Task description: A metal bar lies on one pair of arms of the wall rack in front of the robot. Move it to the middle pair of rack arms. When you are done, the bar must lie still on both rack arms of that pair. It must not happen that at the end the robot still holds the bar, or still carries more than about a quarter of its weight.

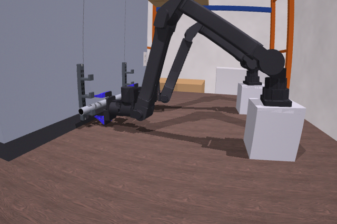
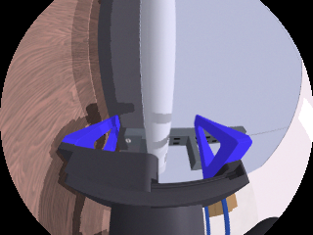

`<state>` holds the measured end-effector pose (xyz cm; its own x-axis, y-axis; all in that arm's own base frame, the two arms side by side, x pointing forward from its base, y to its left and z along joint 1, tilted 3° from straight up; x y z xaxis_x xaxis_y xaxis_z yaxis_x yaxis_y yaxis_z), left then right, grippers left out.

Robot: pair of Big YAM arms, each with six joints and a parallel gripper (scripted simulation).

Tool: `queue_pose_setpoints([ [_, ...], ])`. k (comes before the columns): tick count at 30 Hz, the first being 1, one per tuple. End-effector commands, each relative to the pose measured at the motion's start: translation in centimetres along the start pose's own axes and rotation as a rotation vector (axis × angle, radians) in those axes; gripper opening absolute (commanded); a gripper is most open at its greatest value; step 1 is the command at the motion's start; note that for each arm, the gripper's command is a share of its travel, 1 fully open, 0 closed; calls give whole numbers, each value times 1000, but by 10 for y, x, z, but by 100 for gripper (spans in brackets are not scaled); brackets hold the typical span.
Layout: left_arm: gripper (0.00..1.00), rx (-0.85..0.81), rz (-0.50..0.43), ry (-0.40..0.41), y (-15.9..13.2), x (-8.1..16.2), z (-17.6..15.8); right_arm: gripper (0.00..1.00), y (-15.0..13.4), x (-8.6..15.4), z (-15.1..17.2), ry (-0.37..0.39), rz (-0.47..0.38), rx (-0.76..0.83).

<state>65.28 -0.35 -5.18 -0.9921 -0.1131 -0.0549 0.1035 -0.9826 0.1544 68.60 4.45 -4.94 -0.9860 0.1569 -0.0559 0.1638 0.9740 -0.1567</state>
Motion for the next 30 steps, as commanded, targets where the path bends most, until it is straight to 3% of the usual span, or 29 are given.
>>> queue_pose_setpoints([
  [1,100,7,1,35,-2,-16,10,100,-5,-11,8,4,9,-6],
  [13,100,8,0,36,-1,-16,10,100,-5,-12,8,4,9,-7],
  [28,67,9,0,38,-1,-16,11,67,-5,-12,8,4,10,-9],
  [30,67,9,0,38,-1,-16,11,67,-5,-12,8,4,10,-9],
])
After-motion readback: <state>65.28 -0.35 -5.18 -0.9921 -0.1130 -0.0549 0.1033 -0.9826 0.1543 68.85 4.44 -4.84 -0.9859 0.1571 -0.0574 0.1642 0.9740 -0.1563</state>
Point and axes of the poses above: on each arm, the point where the finger pads meet when closed, its own x axis back along the fingers, its own z axis across the jaws, y = z × x, the point moved 8 cm from there along x, back along the fingers, and after that the axes turned 9 degrees about x, right-handed, at the moved point
